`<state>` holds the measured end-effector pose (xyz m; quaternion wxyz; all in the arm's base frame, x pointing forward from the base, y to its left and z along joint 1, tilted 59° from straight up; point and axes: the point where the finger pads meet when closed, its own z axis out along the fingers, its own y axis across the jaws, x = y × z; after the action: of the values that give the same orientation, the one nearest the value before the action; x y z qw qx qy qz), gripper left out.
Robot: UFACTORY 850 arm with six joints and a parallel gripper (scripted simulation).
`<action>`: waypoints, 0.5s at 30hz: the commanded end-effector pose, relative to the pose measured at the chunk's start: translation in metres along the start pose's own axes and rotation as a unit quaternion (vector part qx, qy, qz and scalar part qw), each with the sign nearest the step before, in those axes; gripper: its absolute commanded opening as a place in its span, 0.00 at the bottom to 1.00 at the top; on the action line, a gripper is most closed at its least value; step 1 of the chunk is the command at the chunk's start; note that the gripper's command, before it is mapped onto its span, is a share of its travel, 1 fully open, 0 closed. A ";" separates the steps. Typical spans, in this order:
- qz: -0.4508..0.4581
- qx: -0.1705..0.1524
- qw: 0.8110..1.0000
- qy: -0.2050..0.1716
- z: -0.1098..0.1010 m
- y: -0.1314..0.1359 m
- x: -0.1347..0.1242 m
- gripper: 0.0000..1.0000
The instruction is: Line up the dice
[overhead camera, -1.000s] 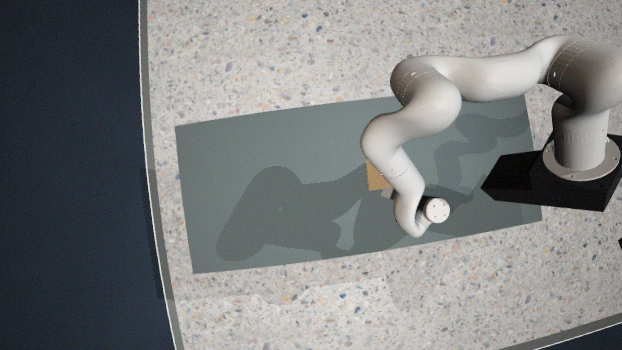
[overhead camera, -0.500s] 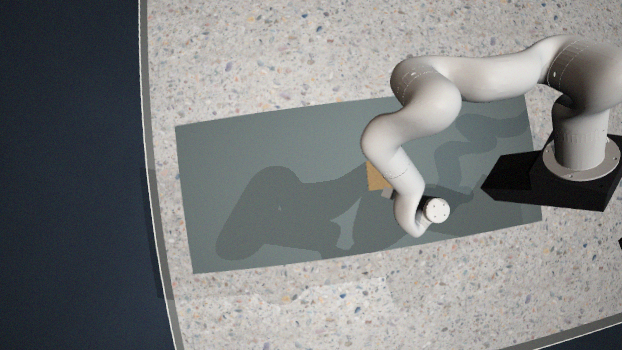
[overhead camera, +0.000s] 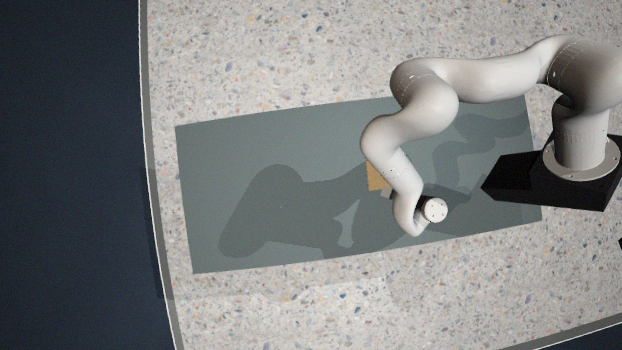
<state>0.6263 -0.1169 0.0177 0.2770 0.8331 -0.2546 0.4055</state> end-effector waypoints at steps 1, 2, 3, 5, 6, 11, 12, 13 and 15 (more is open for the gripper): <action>0.000 0.000 1.000 0.000 0.005 0.000 0.000 0.36; 0.000 0.000 1.000 0.000 0.006 0.000 0.000 0.36; 0.000 0.000 1.000 0.000 0.007 0.000 0.000 0.36; 0.000 0.000 1.000 0.000 0.009 0.000 0.000 0.36; 0.000 0.000 1.000 0.000 0.009 0.000 0.000 0.36; 0.000 0.000 1.000 0.000 0.012 0.000 0.000 0.36; 0.000 0.000 1.000 0.000 0.012 0.000 0.000 0.36; 0.000 0.000 1.000 0.000 0.012 0.000 0.000 0.36; 0.000 0.000 1.000 0.000 0.012 0.000 0.000 0.36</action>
<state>0.6329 -0.1251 0.0113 0.2770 0.8331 -0.2546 0.4055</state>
